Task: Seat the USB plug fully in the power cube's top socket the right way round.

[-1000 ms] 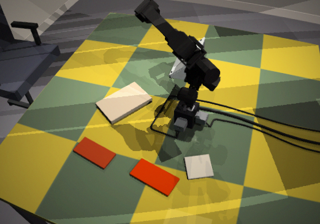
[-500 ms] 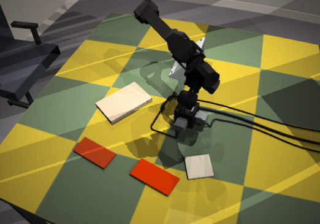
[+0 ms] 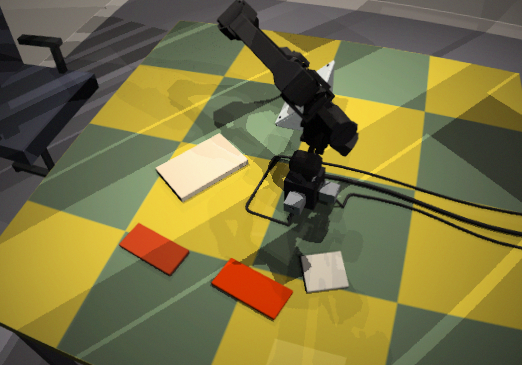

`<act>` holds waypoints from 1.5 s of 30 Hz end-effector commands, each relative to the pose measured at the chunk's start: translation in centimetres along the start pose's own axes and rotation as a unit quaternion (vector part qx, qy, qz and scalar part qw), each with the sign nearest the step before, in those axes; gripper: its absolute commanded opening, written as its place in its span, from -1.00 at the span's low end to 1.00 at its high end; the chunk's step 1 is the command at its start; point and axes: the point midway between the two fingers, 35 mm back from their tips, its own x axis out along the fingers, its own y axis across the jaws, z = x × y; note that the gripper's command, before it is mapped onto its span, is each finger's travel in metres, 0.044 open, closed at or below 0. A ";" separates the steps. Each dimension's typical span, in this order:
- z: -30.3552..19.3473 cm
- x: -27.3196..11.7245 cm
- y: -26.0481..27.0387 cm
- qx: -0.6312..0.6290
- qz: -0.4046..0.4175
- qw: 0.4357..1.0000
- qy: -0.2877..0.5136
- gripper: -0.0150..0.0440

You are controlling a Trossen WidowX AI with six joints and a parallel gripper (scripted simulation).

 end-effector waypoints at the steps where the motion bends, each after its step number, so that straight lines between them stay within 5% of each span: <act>1: 0.0 0.0 0.0 0.000 0.000 1.000 0.000 0.82; 15: 0.0 0.0 0.0 0.000 0.000 1.000 0.000 -0.42; 45: 0.0 -0.7 0.0 0.000 0.000 1.000 0.000 -0.49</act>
